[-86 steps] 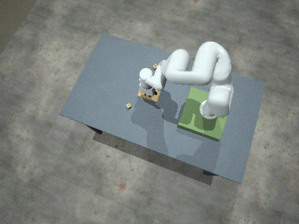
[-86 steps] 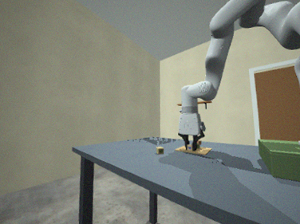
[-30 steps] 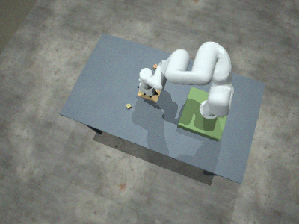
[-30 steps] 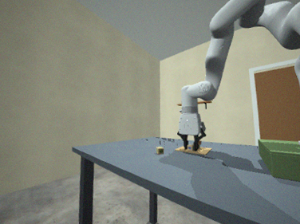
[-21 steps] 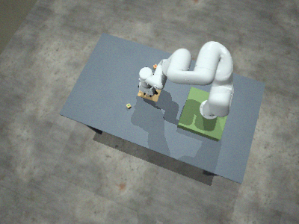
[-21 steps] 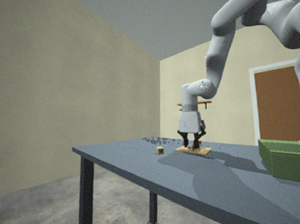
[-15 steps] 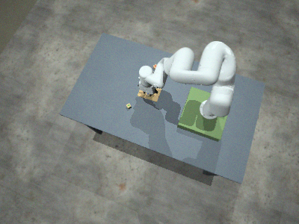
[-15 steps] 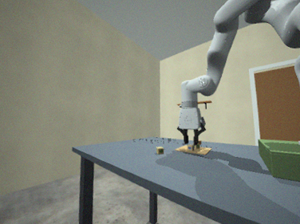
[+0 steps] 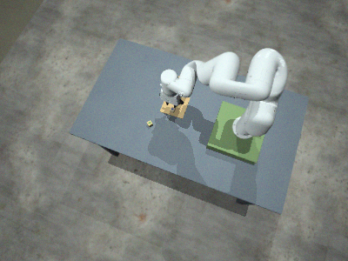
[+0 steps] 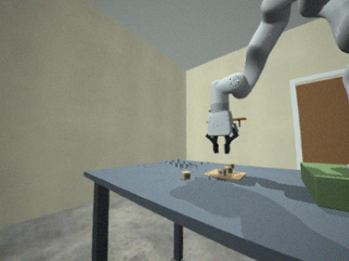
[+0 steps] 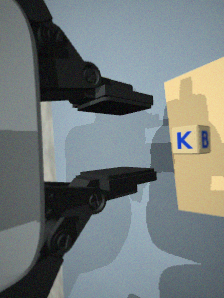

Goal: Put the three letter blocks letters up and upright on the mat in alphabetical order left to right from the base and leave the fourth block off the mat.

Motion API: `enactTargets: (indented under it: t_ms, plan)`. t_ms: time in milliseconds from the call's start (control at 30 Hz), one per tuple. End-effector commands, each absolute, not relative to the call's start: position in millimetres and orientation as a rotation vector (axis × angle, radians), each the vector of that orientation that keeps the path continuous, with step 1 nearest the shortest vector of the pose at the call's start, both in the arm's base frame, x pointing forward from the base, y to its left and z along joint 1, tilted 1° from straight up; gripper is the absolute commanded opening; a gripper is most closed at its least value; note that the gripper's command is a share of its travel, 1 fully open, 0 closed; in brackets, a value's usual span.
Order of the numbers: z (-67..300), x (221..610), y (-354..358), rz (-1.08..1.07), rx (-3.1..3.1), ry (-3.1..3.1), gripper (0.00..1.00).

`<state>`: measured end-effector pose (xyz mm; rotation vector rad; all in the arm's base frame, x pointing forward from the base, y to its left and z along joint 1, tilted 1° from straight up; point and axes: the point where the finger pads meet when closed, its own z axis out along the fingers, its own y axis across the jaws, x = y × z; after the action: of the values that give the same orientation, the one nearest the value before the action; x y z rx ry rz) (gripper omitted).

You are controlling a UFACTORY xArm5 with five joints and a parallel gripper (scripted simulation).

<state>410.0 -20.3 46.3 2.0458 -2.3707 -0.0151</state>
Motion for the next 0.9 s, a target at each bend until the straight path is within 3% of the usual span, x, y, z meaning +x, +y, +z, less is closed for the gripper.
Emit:
enactTargets:
  t_ms: [0,33,67,867]
  plan:
    - [51.4,410.7,-20.4,-0.013,2.047,-2.372,0.42]
    - [51.5,410.7,-20.4,-0.013,2.047,-2.372,0.42]
    - [51.5,410.7,-20.4,-0.013,2.047,-2.372,1.0]
    - [49.1,408.1,-37.4,-0.013,1.851,-2.527,1.0]
